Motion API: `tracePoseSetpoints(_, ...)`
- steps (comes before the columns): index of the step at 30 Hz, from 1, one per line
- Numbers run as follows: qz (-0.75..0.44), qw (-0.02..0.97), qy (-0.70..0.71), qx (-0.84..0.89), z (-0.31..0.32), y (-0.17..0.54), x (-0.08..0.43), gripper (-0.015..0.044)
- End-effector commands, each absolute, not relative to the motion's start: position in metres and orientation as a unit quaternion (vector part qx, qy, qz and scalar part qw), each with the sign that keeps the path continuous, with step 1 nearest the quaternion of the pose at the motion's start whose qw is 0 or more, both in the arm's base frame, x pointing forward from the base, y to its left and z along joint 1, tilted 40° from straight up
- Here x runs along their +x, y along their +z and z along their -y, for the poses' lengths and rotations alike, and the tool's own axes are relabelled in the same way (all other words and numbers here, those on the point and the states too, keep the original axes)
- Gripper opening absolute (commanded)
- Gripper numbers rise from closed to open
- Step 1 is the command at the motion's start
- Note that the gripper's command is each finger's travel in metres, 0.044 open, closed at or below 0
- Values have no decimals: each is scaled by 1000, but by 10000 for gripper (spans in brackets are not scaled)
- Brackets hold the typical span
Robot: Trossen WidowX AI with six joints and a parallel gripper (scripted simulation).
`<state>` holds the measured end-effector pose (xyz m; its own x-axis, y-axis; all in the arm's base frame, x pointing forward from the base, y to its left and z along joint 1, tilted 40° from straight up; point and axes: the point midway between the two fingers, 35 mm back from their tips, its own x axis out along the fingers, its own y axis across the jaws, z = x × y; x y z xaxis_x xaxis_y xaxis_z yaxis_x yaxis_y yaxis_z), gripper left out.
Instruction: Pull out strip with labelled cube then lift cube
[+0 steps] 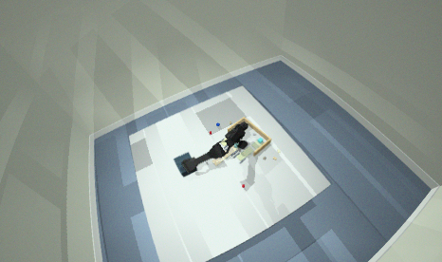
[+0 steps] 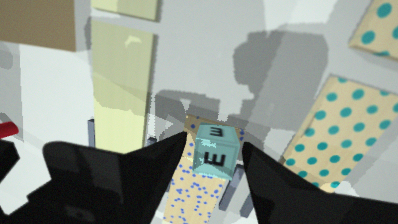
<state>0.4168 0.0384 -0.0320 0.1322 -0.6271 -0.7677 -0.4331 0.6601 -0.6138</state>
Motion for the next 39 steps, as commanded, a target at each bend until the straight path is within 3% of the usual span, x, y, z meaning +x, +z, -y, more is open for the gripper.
tracePoseSetpoints(1, -654, 634, -76, -405, -38, -32, 417, 198)
tracePoseSetpoints(3, -654, 634, -76, -405, -38, -32, 417, 145)
tracePoseSetpoints(10, -654, 634, -76, -405, -38, -32, 417, 98)
tracePoseSetpoints(14, -654, 634, -76, -405, -40, -30, 414, 0)
tracePoseSetpoints(39, -657, 629, -75, -408, -52, -3, 328, 0)
